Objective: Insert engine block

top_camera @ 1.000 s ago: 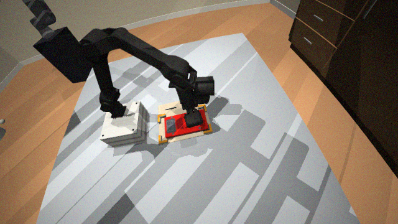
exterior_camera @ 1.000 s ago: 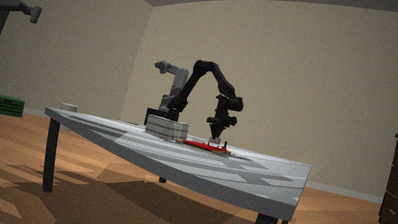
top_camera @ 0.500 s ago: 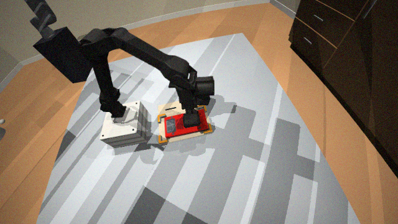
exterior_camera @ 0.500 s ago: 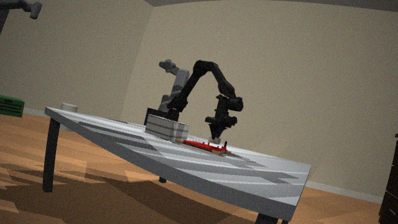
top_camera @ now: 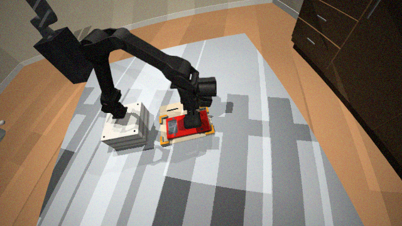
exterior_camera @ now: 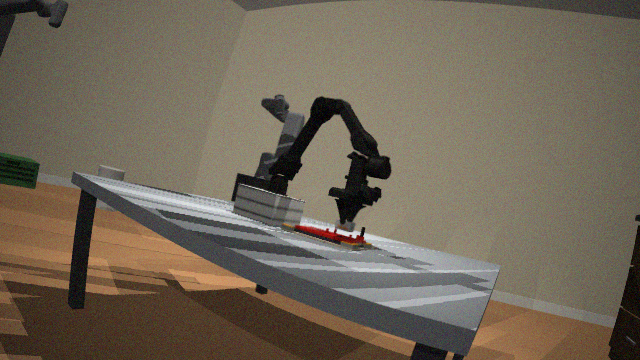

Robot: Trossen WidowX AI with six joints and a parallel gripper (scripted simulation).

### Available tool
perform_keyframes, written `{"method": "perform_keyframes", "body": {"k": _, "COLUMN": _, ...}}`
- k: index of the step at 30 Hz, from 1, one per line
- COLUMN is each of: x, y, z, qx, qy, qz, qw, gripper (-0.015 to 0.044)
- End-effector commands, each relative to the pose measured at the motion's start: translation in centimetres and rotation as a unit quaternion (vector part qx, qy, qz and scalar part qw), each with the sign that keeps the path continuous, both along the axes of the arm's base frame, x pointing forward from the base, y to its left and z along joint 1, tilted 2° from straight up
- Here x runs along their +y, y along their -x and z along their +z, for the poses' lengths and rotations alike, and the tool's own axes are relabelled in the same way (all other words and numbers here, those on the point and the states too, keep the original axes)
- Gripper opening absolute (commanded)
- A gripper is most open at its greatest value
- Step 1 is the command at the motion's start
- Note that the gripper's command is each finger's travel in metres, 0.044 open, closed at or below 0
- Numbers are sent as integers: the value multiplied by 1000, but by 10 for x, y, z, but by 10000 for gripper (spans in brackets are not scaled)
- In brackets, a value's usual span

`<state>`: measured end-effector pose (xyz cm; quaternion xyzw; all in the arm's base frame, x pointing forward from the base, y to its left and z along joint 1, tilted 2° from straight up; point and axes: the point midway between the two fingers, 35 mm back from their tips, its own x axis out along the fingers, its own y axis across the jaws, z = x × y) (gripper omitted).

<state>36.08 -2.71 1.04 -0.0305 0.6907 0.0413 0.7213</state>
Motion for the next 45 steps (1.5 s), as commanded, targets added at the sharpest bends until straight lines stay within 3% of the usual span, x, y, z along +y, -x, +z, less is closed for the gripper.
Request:
{"method": "perform_keyframes", "body": {"k": 1, "x": 1, "y": 0, "z": 1, "qx": -1, "qy": -1, "qz": 27, "qw": 1000, "gripper": 159}}
{"method": "perform_keyframes", "body": {"k": 10, "x": 1, "y": 2, "z": 1, "qx": -3, "qy": 3, "qz": 122, "qw": 992, "gripper": 159}}
{"method": "perform_keyframes", "body": {"k": 27, "x": 1, "y": 2, "z": 1, "qx": 0, "qy": -4, "qz": -47, "qw": 999, "gripper": 159}}
{"method": "perform_keyframes", "body": {"k": 45, "x": 1, "y": 1, "z": -1, "qx": -3, "qy": 3, "qz": 116, "qw": 993, "gripper": 159}}
